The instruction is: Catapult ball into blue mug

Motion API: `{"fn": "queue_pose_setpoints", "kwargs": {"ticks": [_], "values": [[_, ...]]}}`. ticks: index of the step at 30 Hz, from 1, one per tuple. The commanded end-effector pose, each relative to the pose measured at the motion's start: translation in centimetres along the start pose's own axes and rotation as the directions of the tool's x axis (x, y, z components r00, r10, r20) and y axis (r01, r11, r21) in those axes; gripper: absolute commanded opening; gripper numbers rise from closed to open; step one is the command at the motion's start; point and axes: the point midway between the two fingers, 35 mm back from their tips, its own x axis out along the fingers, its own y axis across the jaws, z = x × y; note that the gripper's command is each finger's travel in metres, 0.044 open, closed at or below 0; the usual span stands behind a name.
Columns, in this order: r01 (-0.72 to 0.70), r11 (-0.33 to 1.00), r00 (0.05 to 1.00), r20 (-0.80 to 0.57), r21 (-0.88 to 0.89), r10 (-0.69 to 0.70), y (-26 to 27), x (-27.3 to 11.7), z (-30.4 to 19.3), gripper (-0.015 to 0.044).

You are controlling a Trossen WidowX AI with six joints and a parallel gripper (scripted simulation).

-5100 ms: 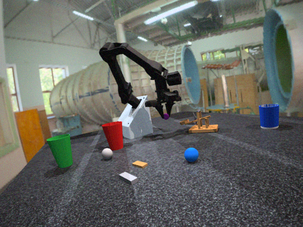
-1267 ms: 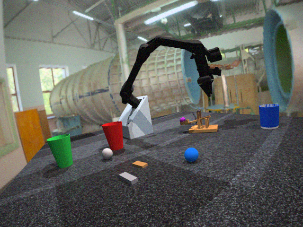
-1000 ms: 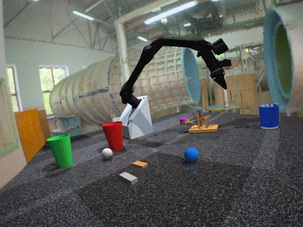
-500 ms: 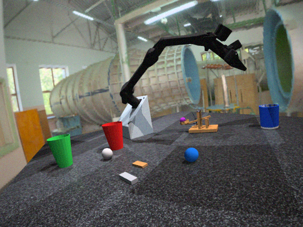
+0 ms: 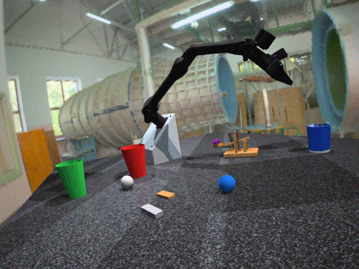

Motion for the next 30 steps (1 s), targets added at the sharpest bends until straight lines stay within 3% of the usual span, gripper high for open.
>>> {"fn": "queue_pose_setpoints", "kwargs": {"ticks": [1, 16, 24, 30], "values": [[0.002, 1.0, 1.0, 0.011, 0.004, -0.002, -0.4, -0.3, 0.5, 0.0387], [0.002, 1.0, 1.0, 0.011, 0.004, -0.002, -0.4, -0.3, 0.5, 0.0], [0.002, 1.0, 1.0, 0.009, -0.001, -0.002, -0.3, -0.3, 0.4, 0.0], [0.001, 0.986, 0.998, -0.054, -0.164, -0.01, 2.2, -0.5, -2.3, 0.0]]}}
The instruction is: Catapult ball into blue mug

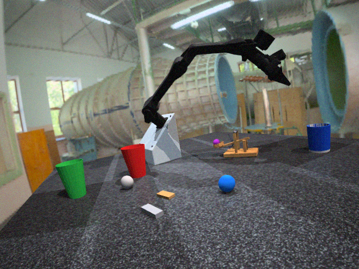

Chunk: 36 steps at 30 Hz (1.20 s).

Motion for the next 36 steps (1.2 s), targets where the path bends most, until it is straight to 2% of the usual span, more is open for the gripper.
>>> {"fn": "queue_pose_setpoints", "kwargs": {"ticks": [1, 17, 26, 36], "values": [[-0.003, 0.993, 0.999, -0.042, -0.119, -0.002, 2.2, -0.3, -1.8, 0.0], [-0.059, 0.85, 0.98, -0.191, -0.524, -0.05, 7.5, -1.3, -9.2, 0.0], [-0.115, 0.668, 0.959, -0.258, -0.736, -0.119, 9.5, -2.5, -13.9, 0.0], [-0.198, 0.403, 0.928, -0.303, -0.894, -0.216, 10.6, -4.1, -19.0, 0.0]]}}
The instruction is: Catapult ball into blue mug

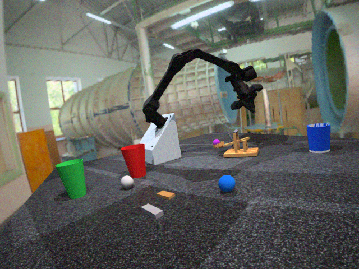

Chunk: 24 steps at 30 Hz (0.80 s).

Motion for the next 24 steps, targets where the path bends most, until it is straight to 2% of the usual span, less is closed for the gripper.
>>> {"fn": "queue_pose_setpoints", "kwargs": {"ticks": [1, 12, 24], "values": [[0.004, 0.993, 0.999, -0.043, -0.12, -0.009, 1.8, -0.1, -0.8, 0.0], [-0.025, 0.89, 0.985, -0.161, -0.455, -0.055, 6.5, -0.4, -3.7, 0.0], [-0.112, 0.656, 0.951, -0.271, -0.746, -0.146, 10.5, -0.9, -7.7, 0.0]]}}
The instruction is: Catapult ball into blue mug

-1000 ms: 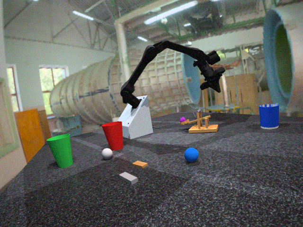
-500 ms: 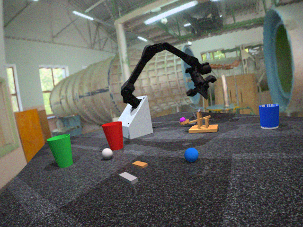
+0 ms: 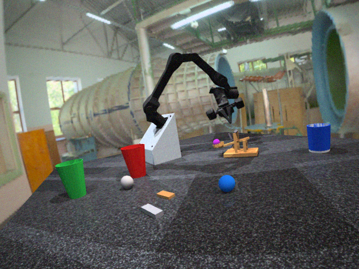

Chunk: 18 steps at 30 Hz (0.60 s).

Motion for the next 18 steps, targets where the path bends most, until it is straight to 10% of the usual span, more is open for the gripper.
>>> {"fn": "queue_pose_setpoints", "kwargs": {"ticks": [1, 18], "values": [[-0.003, 0.993, 0.999, -0.05, -0.12, -0.003, 1.7, 0.0, -0.3, 0.0], [-0.04, 0.924, 0.987, -0.157, -0.38, -0.022, 5.4, 0.4, -1.1, 0.0]]}}
